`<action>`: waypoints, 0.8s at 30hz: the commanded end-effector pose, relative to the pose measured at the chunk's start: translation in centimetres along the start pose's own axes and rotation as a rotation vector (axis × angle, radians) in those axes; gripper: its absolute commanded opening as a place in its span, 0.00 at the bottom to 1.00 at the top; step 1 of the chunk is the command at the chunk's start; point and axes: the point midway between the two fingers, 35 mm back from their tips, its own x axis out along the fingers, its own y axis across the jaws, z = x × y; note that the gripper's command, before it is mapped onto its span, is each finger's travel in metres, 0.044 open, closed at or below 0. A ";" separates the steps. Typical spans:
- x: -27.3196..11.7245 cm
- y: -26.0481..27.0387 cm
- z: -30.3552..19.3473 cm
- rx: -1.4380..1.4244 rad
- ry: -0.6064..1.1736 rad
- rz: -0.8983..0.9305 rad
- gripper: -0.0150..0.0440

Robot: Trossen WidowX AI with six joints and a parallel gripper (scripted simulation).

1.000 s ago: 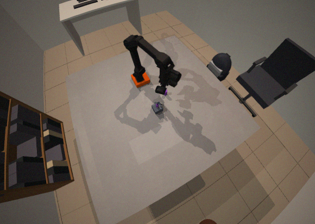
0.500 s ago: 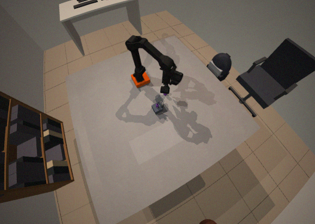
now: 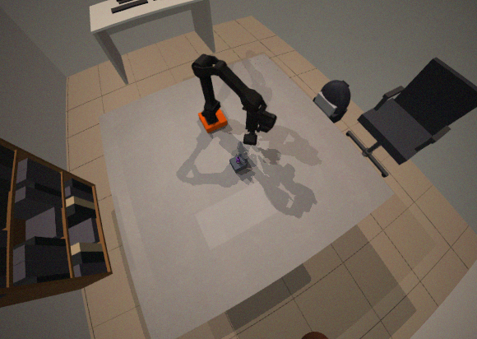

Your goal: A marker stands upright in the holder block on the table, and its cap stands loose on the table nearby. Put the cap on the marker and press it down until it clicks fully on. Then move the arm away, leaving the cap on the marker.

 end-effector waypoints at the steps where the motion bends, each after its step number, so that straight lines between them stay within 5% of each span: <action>1: 0.6 0.0 0.0 -0.003 -0.001 0.004 0.67; 24: 4.3 0.1 -0.1 -0.003 0.000 0.004 0.67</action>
